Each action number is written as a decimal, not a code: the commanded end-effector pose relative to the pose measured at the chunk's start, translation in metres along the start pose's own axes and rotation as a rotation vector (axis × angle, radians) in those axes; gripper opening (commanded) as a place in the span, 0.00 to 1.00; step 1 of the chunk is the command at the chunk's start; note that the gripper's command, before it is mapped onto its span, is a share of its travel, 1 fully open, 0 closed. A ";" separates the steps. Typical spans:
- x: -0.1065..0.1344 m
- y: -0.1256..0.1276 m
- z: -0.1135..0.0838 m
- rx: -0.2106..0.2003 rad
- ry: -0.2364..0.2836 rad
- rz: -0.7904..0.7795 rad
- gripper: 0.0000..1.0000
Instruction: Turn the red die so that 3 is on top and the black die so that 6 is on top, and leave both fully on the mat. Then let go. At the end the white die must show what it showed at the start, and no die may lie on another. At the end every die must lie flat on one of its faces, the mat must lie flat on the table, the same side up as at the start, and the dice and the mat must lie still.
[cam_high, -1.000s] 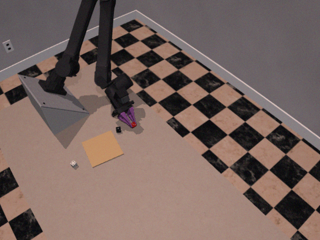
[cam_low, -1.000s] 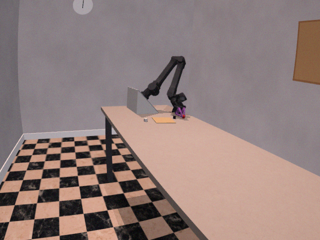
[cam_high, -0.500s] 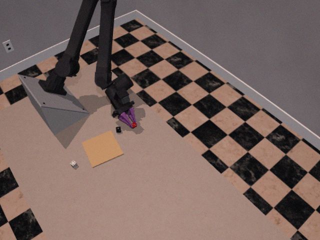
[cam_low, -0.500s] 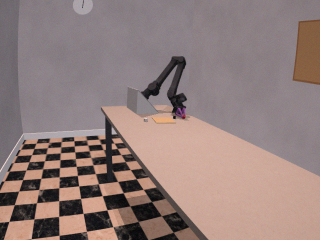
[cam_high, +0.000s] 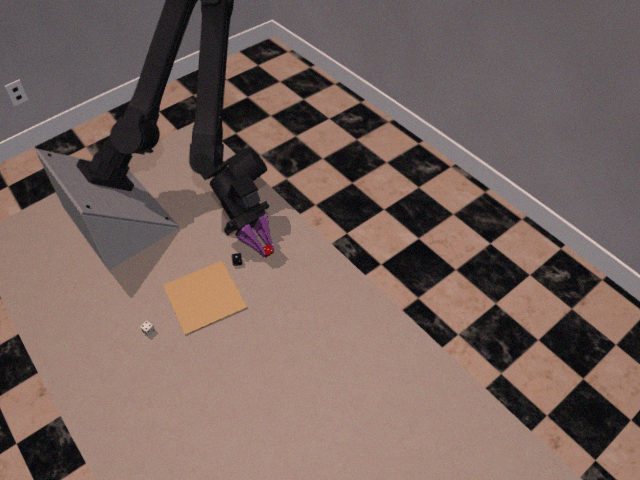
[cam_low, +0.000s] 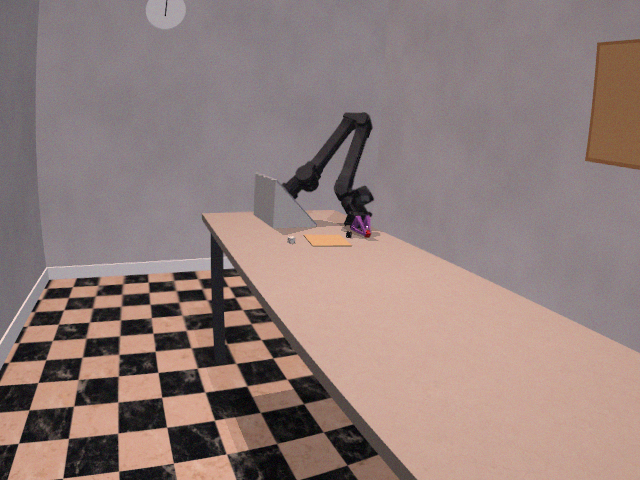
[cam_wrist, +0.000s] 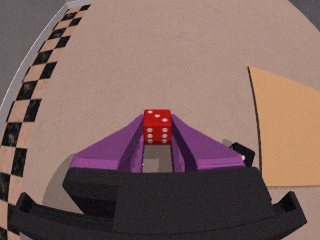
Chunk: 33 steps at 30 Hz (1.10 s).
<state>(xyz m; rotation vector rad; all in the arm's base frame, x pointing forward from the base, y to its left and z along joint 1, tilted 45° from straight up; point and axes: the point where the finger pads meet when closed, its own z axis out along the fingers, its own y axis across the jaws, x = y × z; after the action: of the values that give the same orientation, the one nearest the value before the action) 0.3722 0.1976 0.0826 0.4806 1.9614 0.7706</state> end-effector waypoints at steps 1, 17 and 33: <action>-0.005 0.005 0.003 -0.016 -0.023 0.021 0.15; -0.005 0.005 0.003 -0.016 -0.022 0.021 0.15; -0.003 0.007 0.003 -0.020 -0.019 0.019 0.15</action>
<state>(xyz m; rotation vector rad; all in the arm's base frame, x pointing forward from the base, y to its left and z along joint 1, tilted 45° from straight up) 0.3721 0.1975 0.0820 0.4816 1.9624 0.7694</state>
